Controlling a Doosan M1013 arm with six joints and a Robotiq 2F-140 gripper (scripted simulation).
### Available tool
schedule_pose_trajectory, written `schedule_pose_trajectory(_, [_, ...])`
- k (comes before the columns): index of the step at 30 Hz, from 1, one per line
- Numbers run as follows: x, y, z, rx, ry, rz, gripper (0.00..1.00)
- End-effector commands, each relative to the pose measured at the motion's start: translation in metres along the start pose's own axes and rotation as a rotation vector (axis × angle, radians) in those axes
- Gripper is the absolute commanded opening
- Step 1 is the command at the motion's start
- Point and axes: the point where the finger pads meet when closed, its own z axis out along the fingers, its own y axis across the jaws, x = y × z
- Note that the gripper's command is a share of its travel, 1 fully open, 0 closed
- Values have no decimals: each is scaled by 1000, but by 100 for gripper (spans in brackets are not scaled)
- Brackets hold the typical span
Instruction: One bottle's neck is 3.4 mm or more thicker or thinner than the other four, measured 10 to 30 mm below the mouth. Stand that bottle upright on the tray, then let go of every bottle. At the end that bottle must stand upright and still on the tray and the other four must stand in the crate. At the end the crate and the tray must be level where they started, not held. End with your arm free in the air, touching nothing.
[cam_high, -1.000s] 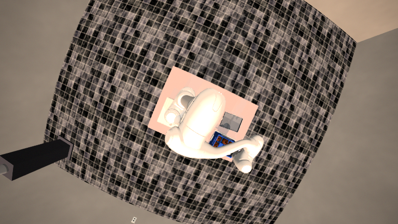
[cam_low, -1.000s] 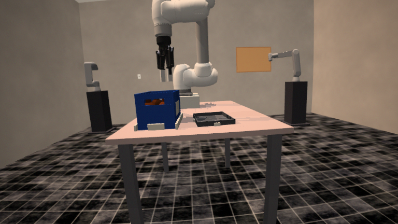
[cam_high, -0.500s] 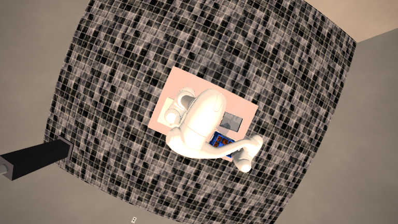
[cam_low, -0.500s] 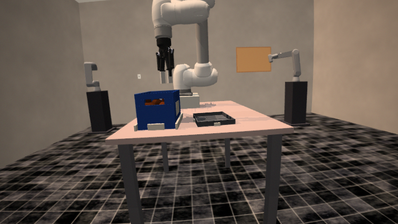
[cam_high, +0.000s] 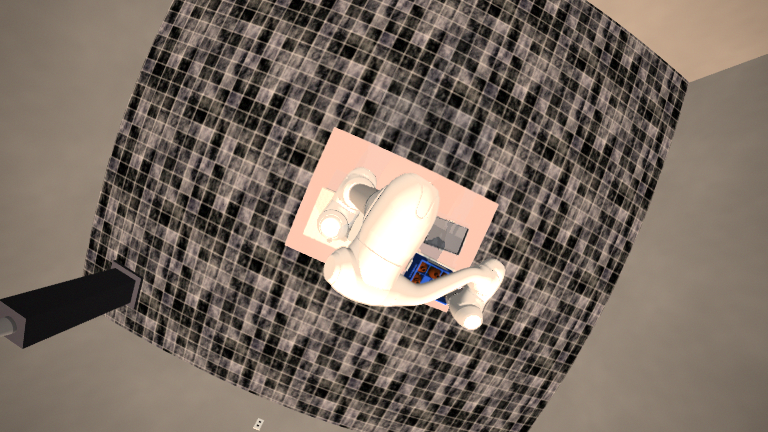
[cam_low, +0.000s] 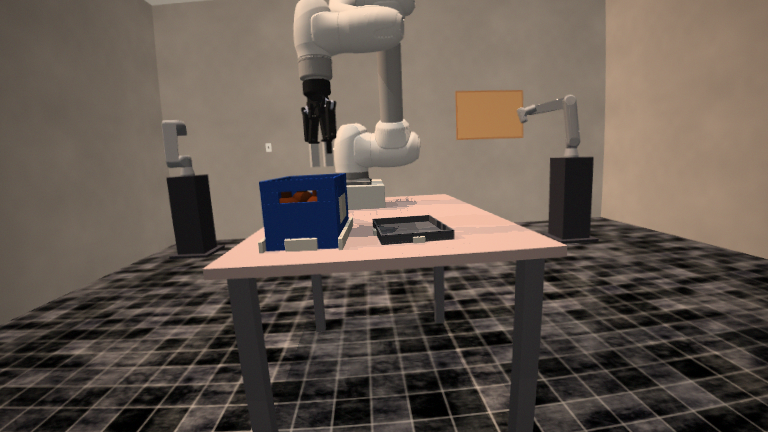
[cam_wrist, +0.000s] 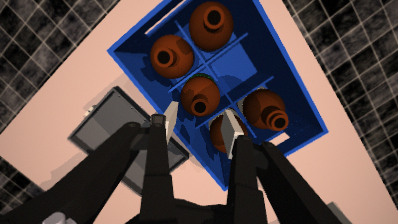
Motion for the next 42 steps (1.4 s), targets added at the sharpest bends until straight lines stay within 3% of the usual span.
schedule_pose_trajectory(1, [0, 0, 4, 0, 0, 0, 38])
schedule_pose_trajectory(18, [0, 0, 16, 0, 0, 0, 38])
schedule_pose_trajectory(42, [0, 0, 18, 0, 0, 0, 38])
